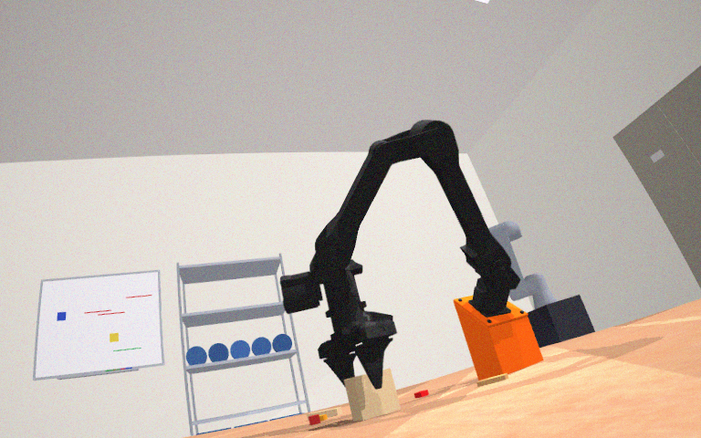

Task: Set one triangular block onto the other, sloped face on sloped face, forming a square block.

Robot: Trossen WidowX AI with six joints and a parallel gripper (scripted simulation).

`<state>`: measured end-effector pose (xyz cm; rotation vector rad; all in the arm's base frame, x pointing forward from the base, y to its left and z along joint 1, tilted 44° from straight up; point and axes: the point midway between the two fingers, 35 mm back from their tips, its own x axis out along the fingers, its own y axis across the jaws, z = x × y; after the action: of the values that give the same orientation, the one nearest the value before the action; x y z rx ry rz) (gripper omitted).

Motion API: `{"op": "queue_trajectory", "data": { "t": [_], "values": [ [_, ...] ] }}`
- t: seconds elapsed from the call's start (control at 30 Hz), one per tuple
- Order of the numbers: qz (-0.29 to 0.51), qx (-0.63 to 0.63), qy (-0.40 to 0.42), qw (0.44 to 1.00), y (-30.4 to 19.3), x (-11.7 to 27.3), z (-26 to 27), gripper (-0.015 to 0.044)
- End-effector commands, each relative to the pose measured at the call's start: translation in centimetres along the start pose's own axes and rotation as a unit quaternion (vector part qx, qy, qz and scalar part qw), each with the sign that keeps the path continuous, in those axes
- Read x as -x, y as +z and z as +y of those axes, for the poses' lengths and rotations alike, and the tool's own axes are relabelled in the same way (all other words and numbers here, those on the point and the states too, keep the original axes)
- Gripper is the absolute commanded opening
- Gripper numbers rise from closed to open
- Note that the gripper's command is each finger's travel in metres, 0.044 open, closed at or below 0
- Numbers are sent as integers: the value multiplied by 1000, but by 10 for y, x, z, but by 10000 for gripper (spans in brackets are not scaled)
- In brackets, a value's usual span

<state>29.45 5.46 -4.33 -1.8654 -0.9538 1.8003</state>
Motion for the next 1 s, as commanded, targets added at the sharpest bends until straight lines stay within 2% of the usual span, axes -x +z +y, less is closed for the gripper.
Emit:
{"op": "queue_trajectory", "data": {
  "t": [0.0,0.1,0.3,0.97],
  "values": [
    [0,0,0,1000,0,0,0,440],
    [0,0,2,1000,-3,22,2,440],
    [-1,0,2,1000,-1,108,1,440],
    [7,-3,4,1000,-3,106,3,440]
  ]
}}
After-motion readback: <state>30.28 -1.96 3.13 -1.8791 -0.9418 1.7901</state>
